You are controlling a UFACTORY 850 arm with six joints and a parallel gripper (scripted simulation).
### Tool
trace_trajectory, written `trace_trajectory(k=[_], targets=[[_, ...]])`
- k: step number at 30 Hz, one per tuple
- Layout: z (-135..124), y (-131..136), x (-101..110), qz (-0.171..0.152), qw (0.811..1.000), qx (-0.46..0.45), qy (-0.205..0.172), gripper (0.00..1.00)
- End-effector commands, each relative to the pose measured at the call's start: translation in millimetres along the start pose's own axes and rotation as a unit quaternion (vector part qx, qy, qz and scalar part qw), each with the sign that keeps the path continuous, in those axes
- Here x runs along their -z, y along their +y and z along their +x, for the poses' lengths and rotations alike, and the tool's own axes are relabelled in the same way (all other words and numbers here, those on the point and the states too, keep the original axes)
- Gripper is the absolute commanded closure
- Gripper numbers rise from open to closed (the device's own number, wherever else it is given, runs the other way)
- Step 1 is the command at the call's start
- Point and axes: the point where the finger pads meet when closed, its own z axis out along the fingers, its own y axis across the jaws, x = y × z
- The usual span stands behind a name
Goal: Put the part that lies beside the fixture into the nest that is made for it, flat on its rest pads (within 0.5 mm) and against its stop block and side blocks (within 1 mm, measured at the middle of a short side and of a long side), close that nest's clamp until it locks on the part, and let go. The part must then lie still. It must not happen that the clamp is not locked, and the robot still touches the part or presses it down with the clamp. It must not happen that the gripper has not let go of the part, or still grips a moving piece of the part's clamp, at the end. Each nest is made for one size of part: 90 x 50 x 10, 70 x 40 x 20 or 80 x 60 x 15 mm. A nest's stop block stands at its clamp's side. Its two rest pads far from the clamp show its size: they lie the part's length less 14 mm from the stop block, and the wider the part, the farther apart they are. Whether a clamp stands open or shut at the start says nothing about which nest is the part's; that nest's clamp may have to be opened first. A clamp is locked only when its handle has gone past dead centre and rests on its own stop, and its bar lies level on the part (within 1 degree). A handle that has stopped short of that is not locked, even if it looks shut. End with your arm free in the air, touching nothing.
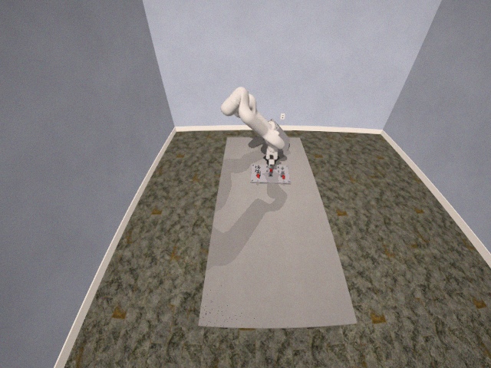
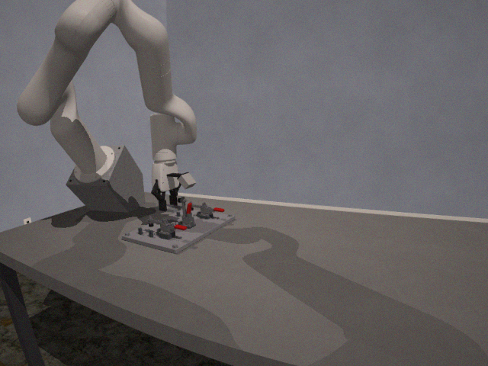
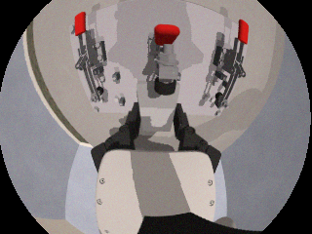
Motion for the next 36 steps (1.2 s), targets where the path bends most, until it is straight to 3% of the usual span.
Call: trace_trajectory(k=[1, 15, 36], targets=[[1, 0, -4, 0.000, 1.000, 0.000, 0.001, 1.00], [2, 0, -26, 0.000, 1.000, 0.000, 0.001, 1.00], [2, 0, -37, 0.000, 1.000, 0.000, 0.001, 1.00]])
